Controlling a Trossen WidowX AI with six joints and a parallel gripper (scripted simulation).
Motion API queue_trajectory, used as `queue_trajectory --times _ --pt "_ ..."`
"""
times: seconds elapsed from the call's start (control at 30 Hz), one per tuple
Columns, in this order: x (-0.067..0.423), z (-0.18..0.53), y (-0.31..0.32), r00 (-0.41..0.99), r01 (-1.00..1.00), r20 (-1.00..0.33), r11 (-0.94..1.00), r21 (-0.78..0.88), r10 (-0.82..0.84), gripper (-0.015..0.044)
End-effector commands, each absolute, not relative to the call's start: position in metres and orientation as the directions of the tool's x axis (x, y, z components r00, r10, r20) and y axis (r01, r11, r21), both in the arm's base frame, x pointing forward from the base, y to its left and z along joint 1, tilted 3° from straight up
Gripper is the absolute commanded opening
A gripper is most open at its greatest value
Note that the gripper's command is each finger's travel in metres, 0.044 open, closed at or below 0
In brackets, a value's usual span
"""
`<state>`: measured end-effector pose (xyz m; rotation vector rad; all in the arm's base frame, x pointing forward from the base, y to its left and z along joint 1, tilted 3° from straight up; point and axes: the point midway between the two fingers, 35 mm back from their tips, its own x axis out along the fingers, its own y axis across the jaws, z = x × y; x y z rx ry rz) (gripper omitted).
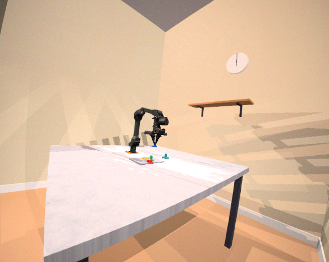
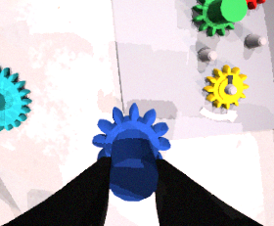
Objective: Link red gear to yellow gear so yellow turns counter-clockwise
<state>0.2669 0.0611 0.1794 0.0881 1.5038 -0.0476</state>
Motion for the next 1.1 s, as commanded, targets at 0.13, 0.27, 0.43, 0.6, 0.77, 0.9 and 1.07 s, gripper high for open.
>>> queue_trajectory --times 0.13,0.27,0.43,0.6,0.77,0.9,1.07 --pt "0.28 0.169 0.047 0.068 0.077 -0.997 0.997 0.028 0.023 0.0" --pt "0.285 0.165 0.039 0.07 0.076 -0.997 0.997 0.027 0.021 0.0" --pt "0.291 0.159 0.029 0.072 0.073 -0.997 0.997 0.025 0.019 0.0" --pt "0.297 0.154 0.019 0.073 0.07 -0.997 0.997 0.023 0.017 0.0" --pt "0.303 0.148 0.009 0.075 0.068 -0.997 0.997 0.021 0.015 0.0" --pt "0.307 0.143 0.0 0.076 0.066 -0.997 0.998 0.019 0.014 0.0" --pt "0.31 0.139 -0.008 0.077 0.064 -0.997 0.998 0.017 0.012 0.0"
